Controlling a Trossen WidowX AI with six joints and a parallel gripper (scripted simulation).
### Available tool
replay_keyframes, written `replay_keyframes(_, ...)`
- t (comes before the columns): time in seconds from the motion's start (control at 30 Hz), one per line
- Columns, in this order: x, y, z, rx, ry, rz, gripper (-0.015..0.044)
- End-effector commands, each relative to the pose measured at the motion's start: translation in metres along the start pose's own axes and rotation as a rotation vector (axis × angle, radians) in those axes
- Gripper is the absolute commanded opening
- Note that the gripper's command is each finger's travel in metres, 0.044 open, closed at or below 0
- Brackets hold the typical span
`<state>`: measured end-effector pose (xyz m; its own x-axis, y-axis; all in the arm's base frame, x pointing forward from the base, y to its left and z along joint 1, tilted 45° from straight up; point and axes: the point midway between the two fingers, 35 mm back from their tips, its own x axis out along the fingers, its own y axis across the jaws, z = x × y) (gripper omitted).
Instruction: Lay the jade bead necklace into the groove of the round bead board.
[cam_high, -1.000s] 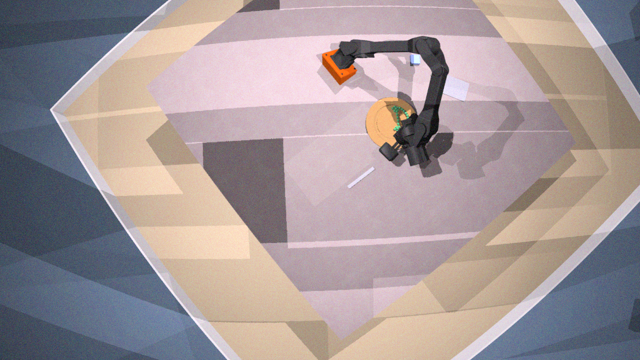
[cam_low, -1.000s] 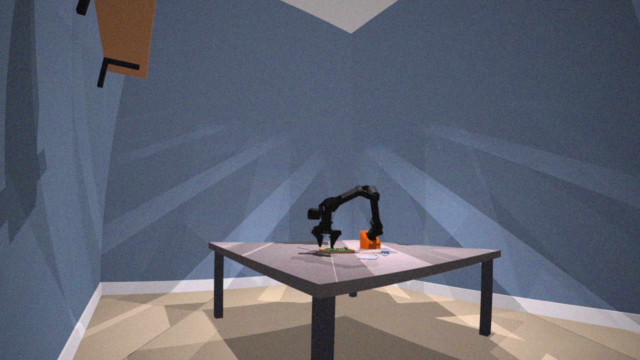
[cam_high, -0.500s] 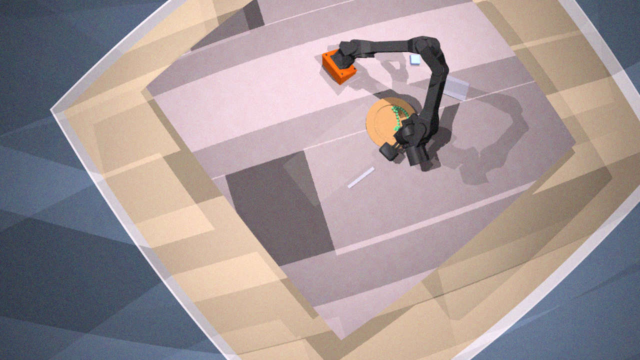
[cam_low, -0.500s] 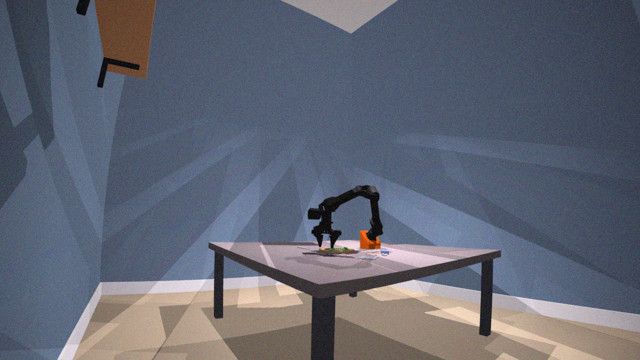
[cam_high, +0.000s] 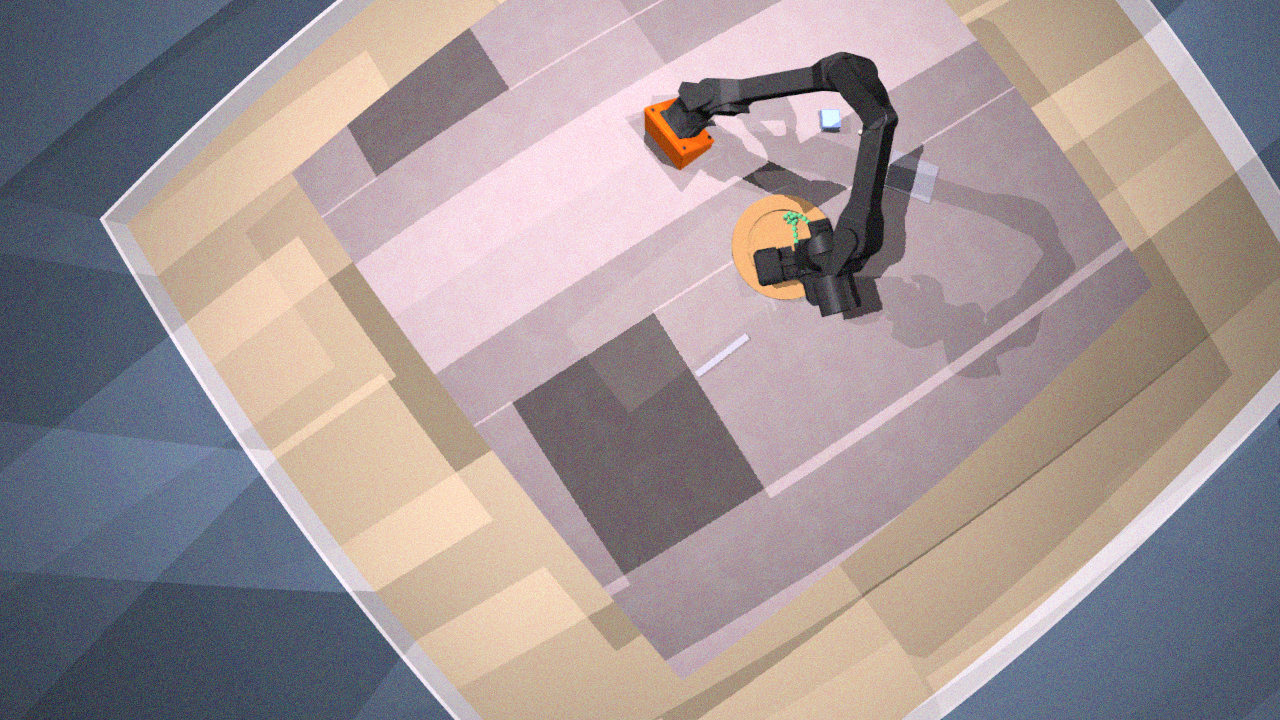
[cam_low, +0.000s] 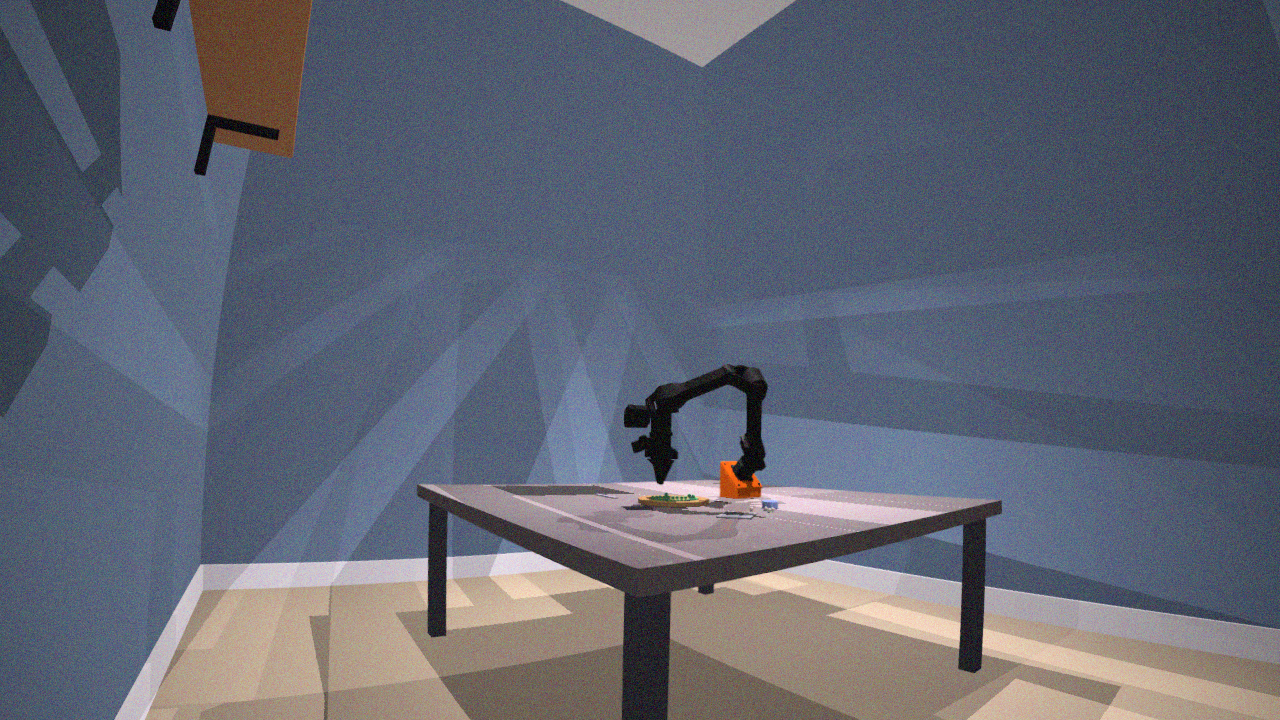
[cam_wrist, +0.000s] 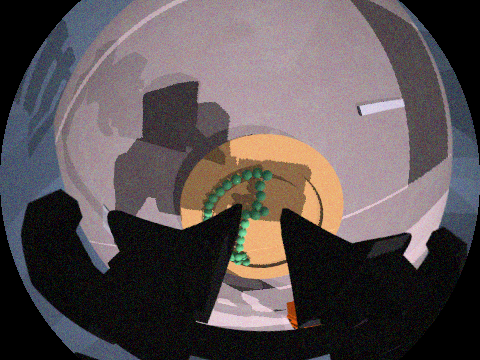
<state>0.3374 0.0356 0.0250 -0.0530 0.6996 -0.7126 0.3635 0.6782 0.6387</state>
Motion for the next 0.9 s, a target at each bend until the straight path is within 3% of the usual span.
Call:
replay_keyframes(0.0, 0.001, -0.001, -0.002, 0.022, 0.002, -0.003, 0.0120)
replay_keyframes(0.87, 0.036, -0.001, -0.002, 0.021, 0.002, -0.002, 0.0120)
